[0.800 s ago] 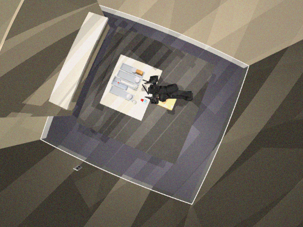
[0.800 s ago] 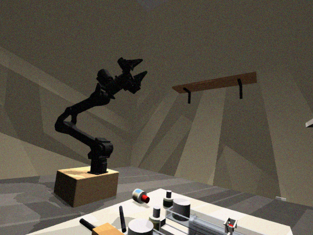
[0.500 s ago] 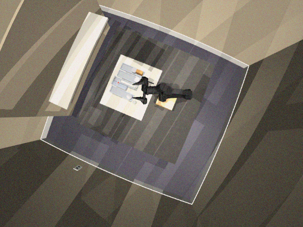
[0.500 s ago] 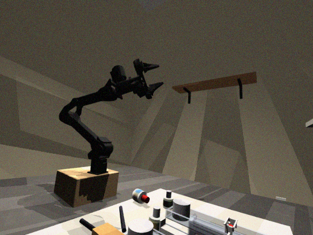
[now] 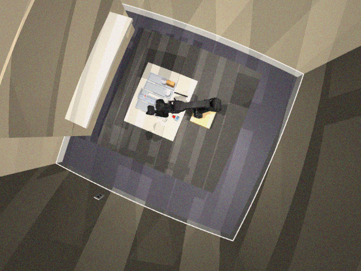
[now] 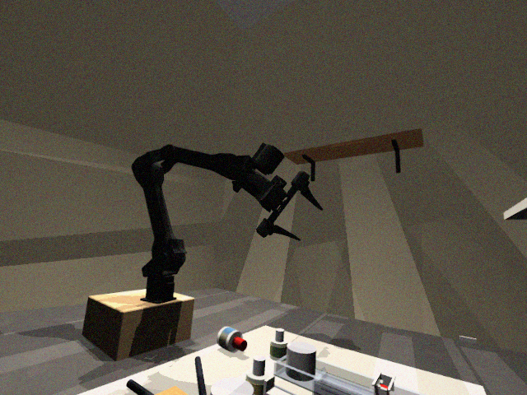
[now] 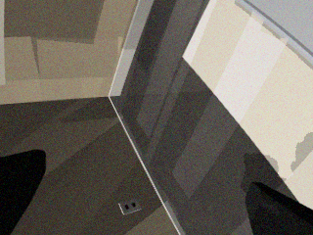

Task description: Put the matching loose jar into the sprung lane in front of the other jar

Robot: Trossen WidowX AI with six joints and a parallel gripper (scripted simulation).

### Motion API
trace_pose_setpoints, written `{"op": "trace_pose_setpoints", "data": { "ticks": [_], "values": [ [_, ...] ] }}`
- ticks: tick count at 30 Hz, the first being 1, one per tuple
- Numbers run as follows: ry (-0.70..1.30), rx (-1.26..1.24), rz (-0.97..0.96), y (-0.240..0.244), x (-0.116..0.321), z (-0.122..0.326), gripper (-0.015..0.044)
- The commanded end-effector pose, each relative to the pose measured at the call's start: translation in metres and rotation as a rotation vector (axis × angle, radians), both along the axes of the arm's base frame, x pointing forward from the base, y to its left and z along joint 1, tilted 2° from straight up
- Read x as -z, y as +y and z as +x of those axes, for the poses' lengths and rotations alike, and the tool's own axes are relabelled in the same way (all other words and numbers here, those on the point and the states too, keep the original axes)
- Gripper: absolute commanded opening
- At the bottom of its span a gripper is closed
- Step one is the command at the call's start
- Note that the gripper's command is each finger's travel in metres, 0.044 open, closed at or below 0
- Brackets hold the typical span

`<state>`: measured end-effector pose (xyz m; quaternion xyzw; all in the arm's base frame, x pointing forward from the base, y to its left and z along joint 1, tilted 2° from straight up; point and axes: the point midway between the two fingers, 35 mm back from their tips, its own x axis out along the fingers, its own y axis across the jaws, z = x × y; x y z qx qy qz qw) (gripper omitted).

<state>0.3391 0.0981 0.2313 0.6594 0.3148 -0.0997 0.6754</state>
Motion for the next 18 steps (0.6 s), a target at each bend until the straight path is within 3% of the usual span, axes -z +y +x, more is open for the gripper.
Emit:
{"op": "trace_pose_setpoints", "data": {
  "ticks": [1,7,11,18],
  "values": [
    [0.174,-0.198,-0.298,0.004,0.059,0.003,0.044],
    [0.476,-0.67,-0.684,0.003,0.15,-0.019,0.044],
    [0.635,-0.997,-0.82,-0.002,0.191,-0.041,0.044],
    [0.642,-1.014,-0.825,0.001,0.193,-0.038,0.044]
  ]
}}
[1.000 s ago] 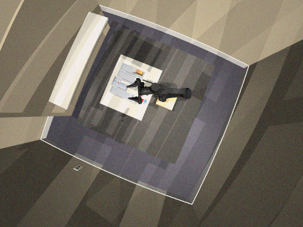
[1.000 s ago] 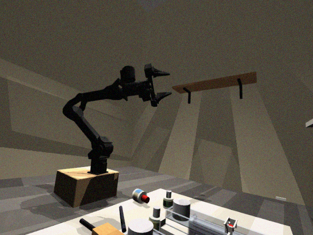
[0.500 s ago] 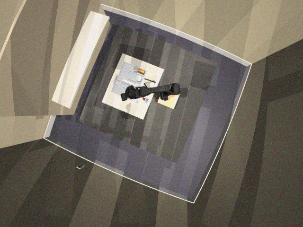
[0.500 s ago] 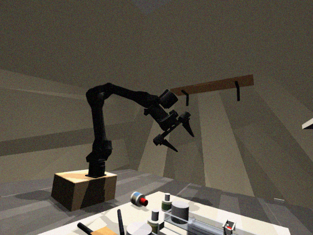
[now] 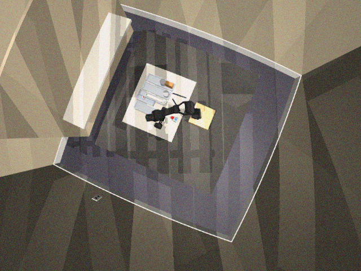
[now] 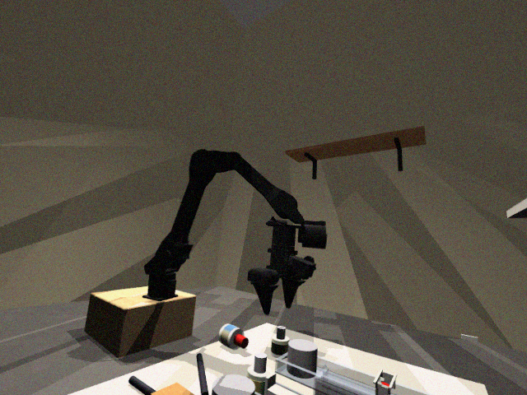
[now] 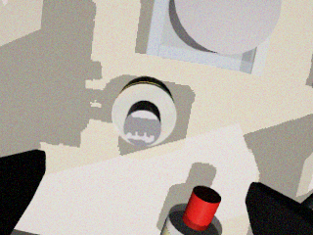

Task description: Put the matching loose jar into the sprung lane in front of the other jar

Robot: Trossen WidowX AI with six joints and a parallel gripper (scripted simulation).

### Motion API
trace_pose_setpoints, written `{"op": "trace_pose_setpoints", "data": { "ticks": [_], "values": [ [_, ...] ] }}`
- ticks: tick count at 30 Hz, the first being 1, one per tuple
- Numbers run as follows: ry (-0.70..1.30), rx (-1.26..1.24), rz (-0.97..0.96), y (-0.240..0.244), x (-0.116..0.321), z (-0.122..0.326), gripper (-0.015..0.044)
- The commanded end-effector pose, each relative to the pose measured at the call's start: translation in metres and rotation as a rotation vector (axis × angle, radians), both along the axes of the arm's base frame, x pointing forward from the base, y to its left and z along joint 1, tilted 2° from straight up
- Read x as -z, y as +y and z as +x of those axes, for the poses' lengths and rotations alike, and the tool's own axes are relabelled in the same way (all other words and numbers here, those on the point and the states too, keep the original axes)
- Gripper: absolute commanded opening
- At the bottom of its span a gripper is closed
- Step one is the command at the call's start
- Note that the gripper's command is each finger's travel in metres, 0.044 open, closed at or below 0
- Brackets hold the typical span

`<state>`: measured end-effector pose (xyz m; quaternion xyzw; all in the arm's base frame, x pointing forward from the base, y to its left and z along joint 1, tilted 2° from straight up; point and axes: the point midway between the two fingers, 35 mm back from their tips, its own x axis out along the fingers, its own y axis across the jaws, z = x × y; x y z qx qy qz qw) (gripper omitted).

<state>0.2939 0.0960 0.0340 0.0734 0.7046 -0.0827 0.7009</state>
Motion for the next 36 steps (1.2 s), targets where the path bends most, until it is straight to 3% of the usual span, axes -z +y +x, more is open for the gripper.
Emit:
{"op": "trace_pose_setpoints", "data": {
  "ticks": [1,14,36],
  "values": [
    [-0.012,-0.029,-0.003,0.003,-0.005,0.007,0.044],
    [-0.012,-0.029,-0.004,0.002,0.044,0.008,0.044],
    [-0.012,-0.029,-0.004,0.002,0.074,0.008,0.044]
  ]
}}
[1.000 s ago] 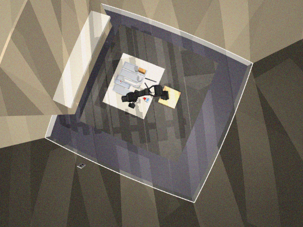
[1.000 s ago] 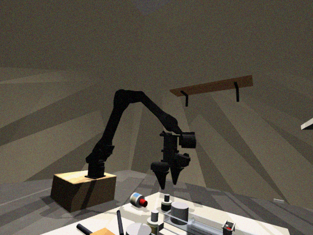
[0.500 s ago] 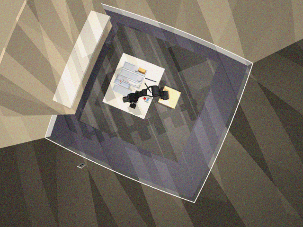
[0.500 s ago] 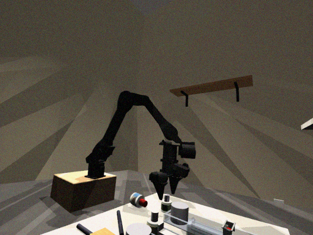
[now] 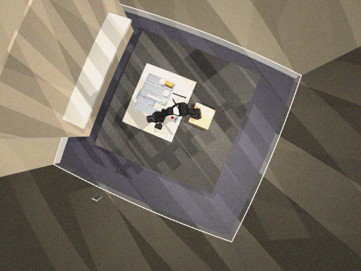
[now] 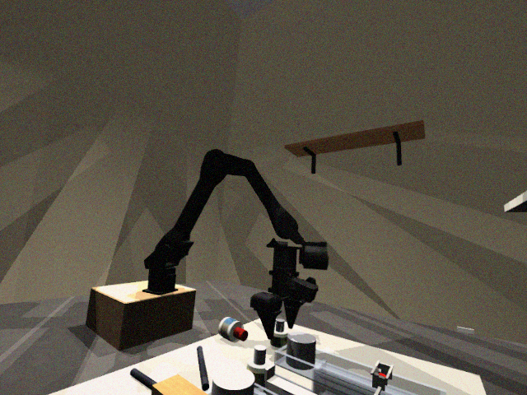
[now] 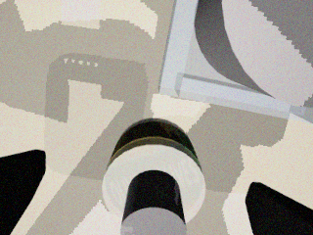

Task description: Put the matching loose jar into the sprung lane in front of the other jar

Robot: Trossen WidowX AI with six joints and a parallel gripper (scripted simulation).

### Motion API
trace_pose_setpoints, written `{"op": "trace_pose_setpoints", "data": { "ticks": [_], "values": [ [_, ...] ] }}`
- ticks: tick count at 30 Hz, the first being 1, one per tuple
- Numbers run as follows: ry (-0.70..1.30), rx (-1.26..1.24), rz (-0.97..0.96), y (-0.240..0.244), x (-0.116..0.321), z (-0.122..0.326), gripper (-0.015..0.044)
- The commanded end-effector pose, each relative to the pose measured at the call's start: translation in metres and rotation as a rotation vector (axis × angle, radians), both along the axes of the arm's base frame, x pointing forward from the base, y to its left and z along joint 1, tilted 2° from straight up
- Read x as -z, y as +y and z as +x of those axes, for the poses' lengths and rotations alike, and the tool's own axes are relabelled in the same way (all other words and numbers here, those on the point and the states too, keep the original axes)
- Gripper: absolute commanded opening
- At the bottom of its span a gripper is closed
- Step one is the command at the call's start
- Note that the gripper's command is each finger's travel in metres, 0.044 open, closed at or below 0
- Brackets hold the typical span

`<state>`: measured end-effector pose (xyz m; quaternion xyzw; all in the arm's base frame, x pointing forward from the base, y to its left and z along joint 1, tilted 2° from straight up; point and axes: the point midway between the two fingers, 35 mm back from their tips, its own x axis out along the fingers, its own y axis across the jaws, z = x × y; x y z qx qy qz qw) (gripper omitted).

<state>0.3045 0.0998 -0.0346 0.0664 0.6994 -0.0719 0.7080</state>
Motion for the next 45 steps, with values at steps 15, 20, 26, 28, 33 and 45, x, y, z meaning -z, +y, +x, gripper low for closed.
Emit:
{"op": "trace_pose_setpoints", "data": {
  "ticks": [15,20,26,28,33,45],
  "values": [
    [0.006,-0.003,-0.007,-0.002,0.009,-0.003,0.019],
    [0.006,-0.003,-0.007,-0.002,0.009,-0.003,0.0157],
    [-0.023,-0.049,0.029,0.01,-0.001,-0.007,0.0],
    [-0.027,-0.055,0.033,0.012,-0.009,-0.007,0.0],
    [-0.018,-0.04,0.021,0.009,-0.032,-0.005,0.0],
    [0.006,-0.003,-0.007,-0.004,-0.094,-0.008,0.0]
  ]
}}
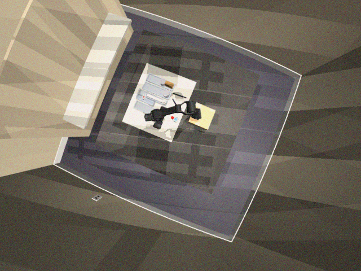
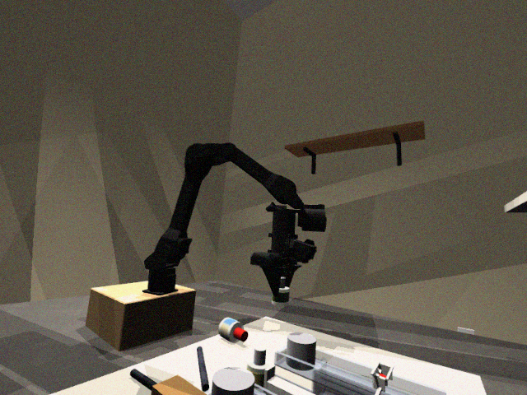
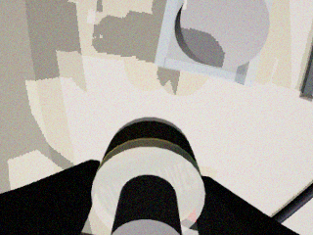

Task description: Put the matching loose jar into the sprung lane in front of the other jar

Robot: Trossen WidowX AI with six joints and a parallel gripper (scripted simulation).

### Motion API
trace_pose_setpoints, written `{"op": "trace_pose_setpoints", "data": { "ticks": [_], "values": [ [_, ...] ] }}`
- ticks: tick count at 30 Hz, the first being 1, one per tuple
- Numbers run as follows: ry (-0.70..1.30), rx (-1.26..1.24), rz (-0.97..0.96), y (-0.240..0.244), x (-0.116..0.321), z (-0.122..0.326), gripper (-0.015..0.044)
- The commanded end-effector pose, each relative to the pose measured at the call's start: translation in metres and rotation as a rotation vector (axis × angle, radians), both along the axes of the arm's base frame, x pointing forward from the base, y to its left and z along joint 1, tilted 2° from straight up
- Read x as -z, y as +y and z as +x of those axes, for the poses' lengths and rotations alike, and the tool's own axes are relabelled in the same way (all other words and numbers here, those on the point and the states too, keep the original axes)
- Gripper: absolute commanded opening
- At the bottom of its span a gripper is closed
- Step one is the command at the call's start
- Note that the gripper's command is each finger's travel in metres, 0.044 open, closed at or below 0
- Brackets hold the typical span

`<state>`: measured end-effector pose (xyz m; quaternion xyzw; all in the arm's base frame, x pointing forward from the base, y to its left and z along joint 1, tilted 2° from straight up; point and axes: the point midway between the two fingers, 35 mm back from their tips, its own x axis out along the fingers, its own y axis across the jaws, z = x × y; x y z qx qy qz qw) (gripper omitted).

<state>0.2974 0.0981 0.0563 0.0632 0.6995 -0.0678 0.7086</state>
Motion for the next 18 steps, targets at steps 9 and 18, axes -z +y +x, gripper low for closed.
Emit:
{"op": "trace_pose_setpoints", "data": {
  "ticks": [9,18],
  "values": [
    [0.005,0.013,-0.012,-0.048,0.011,0.005,0.0],
    [0.005,0.02,-0.017,-0.096,0.026,0.003,0.0]
  ]
}}
